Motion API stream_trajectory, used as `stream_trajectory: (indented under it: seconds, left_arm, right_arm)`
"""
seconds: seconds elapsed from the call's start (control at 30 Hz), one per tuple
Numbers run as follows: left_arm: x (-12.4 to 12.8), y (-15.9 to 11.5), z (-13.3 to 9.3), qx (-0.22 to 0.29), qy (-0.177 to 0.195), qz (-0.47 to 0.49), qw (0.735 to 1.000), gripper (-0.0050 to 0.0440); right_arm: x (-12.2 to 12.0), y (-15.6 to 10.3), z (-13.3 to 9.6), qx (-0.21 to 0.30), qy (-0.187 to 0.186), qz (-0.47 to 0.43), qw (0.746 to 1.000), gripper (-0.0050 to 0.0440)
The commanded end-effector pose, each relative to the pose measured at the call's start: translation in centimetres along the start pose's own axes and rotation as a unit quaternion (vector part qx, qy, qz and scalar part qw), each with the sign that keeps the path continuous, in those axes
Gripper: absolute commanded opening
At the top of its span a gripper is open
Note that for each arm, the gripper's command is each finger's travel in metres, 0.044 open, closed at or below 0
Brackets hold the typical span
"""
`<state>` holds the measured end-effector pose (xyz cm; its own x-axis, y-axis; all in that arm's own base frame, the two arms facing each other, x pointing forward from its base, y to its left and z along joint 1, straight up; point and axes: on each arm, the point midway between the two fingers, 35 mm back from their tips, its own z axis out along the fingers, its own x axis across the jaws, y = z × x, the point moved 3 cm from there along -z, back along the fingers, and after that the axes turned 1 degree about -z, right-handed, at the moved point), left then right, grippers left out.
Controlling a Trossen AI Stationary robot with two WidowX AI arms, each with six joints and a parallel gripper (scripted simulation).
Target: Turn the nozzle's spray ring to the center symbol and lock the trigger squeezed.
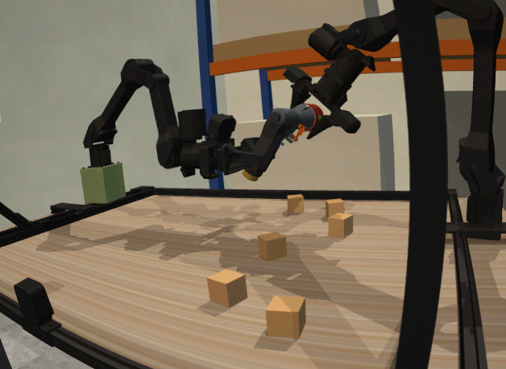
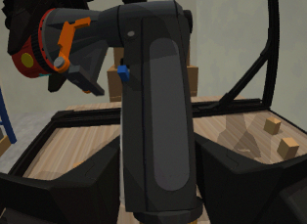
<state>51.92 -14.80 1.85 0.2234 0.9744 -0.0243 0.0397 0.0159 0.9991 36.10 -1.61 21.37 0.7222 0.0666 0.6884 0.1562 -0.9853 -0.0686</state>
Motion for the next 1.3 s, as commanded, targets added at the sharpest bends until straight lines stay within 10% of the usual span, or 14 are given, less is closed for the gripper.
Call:
stream_trajectory:
  seconds: [0.0, 0.67, 1.27]
  left_arm:
    - [0.1, 1.2, 0.3, -0.018, 0.002, 0.003, 1.0, 0.0]
    - [0.1, 1.2, 0.3, -0.018, 0.002, 0.003, 1.0, 0.0]
    - [0.1, 1.2, 0.3, -0.018, 0.002, 0.003, 1.0, 0.0]
  right_arm:
    - [0.1, 0.0, 0.1, 0.001, -0.025, 0.0, 1.0, 0.0]
    - [0.1, 0.0, 0.0, 0.001, -0.011, 0.001, 1.0, 0.04]
    - [0.1, 0.1, -3.1, 0.001, -0.011, 0.001, 1.0, 0.04]
